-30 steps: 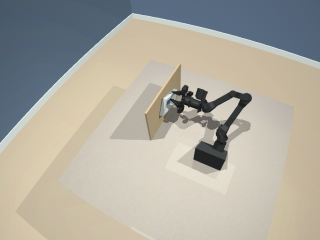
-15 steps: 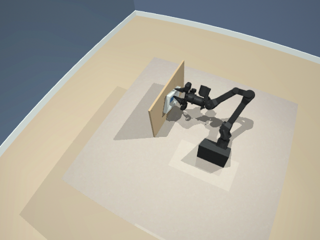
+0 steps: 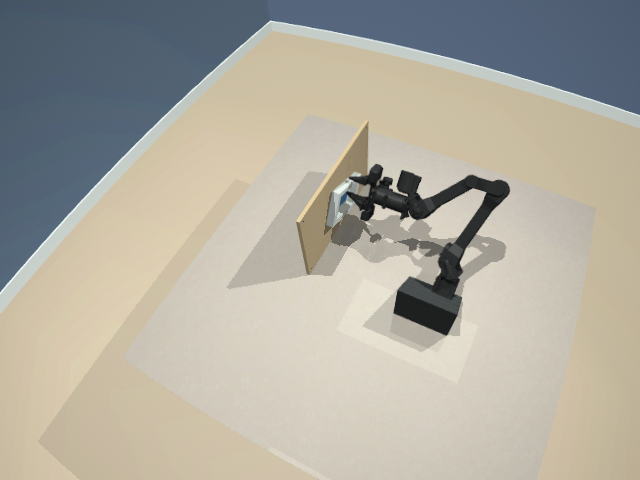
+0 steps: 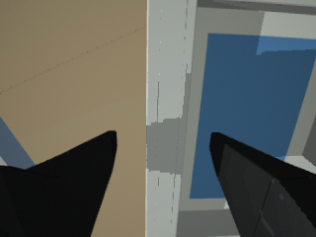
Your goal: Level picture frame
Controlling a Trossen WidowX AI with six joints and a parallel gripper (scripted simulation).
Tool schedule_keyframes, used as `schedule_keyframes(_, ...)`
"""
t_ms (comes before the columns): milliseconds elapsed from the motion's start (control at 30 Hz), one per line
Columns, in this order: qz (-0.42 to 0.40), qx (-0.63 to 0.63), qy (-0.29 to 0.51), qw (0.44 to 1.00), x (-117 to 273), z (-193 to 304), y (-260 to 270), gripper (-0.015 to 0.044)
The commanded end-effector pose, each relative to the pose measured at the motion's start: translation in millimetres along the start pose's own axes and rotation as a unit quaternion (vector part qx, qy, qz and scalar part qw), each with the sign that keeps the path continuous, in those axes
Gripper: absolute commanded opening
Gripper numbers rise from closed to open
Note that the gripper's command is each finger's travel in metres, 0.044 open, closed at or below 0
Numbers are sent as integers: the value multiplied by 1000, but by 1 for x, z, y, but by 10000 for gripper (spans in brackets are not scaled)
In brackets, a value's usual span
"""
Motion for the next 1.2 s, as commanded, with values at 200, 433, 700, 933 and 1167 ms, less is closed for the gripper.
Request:
schedule_keyframes(200,-1,-2,-2,1000,0,-1,1,129)
schedule_keyframes(433,-1,-2,-2,1000,0,-1,1,43)
schedule_keyframes(700,-1,-2,-2,1000,0,-1,1,0)
schedule_keyframes(933,-1,-2,-2,1000,0,0,2,0)
schedule_keyframes(1167,-1,-2,-2,1000,0,0,4,0)
Point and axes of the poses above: the point midway between the two fingers, 35 mm back from their tips, its own x axis back along the fingers, its own y axis across the jaws, z = x × y, the point moved 1 cm from there along x, back along the fingers, and after that the axes turned 12 degrees about -x, right-handed, at the moved point
